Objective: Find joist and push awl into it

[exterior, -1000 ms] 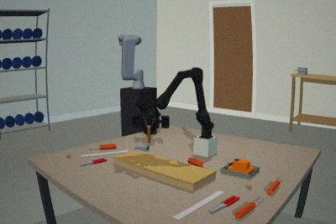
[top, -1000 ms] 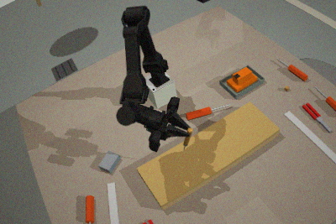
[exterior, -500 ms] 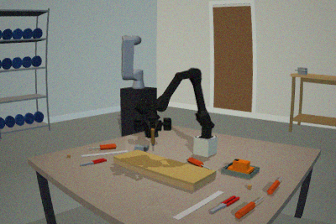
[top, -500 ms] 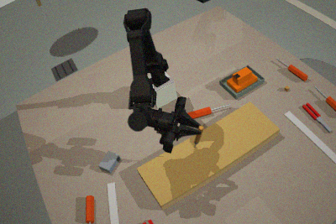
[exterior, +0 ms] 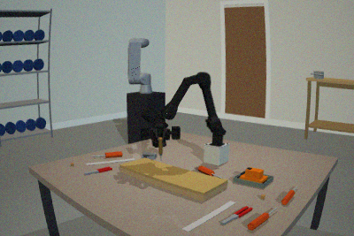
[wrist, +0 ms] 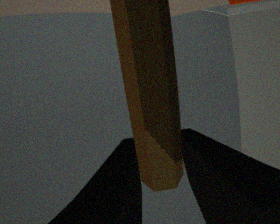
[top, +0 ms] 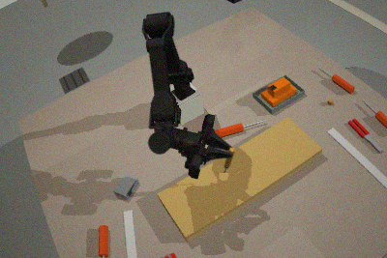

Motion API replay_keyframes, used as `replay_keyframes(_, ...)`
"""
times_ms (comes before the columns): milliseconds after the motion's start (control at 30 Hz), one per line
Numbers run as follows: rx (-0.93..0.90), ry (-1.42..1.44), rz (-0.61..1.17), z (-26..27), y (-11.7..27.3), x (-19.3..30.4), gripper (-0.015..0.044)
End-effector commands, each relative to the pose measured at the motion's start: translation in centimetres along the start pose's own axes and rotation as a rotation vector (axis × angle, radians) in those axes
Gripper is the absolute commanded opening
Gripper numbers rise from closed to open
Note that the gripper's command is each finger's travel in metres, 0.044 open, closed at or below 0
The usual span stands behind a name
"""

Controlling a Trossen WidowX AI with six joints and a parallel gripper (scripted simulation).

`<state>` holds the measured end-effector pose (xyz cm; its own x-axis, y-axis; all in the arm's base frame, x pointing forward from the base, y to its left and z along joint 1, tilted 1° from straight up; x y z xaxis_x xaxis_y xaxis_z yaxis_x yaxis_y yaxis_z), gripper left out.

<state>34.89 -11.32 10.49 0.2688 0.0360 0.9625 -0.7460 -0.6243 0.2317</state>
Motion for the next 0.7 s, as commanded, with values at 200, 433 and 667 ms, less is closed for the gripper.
replay_keyframes(200, 0.006, 0.004, 0.004, 0.0, -0.2, -0.8, 0.0000)
replay_keyframes(433, 0.006, 0.004, 0.004, 0.1, -0.3, -1.3, 0.0000)
replay_keyframes(667, 0.006, 0.004, 0.004, 0.2, -0.5, -1.9, 0.0000)
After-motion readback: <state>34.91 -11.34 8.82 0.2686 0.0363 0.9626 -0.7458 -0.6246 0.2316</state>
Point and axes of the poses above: the point midway between the two fingers, 35 mm back from their tips, its own y axis back along the fingers, its own z axis across the jaws, x = y × z, the point moved 2 cm from there along y, back along the fingers, and after that the axes turned 9 degrees about -y, right-handed, at the moved point
